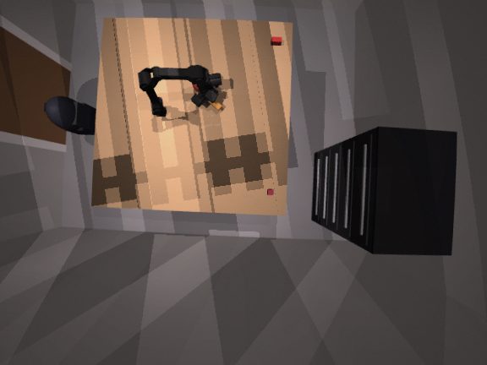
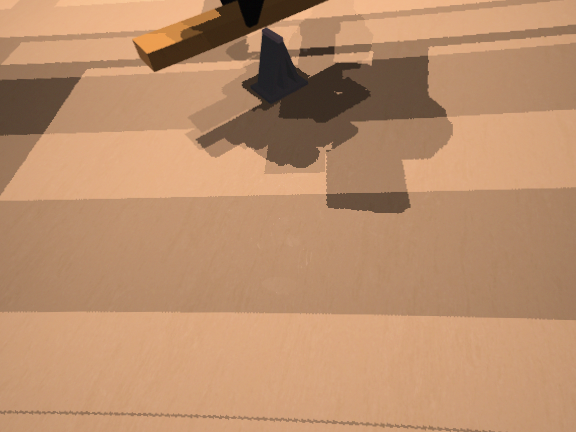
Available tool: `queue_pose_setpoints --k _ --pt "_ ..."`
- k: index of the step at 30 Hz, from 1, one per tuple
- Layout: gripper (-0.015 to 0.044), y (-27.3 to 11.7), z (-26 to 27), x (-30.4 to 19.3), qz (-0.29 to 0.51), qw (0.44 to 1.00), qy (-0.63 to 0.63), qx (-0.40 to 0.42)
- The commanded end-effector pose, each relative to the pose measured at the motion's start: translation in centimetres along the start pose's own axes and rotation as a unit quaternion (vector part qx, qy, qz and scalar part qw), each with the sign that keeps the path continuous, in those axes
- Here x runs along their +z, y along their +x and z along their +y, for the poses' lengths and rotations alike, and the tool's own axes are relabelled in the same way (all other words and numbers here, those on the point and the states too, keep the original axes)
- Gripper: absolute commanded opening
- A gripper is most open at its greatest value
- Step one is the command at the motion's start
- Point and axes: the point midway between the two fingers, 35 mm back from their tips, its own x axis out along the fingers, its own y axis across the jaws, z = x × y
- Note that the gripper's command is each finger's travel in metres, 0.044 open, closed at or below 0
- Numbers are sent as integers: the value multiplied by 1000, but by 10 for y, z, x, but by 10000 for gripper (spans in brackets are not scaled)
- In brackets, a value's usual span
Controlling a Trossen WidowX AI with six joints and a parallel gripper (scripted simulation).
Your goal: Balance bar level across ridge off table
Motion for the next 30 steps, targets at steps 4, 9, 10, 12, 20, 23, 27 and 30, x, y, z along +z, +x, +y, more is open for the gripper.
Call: queue_pose_setpoints --k 4,9,10,12,20,23,27,30 --pt "0 11 0 -1 2 1000 0 1" --pt "0 11 0 -1 2 1000 0 1" --pt "0 11 0 -1 2 1000 0 1" --pt "0 11 0 -1 2 1000 0 1" --pt "0 12 0 -1 2 1000 0 1" --pt "0 12 0 -1 2 1000 0 1" --pt "0 12 0 -1 2 1000 0 1" --pt "0 12 0 -1 2 1000 0 1"
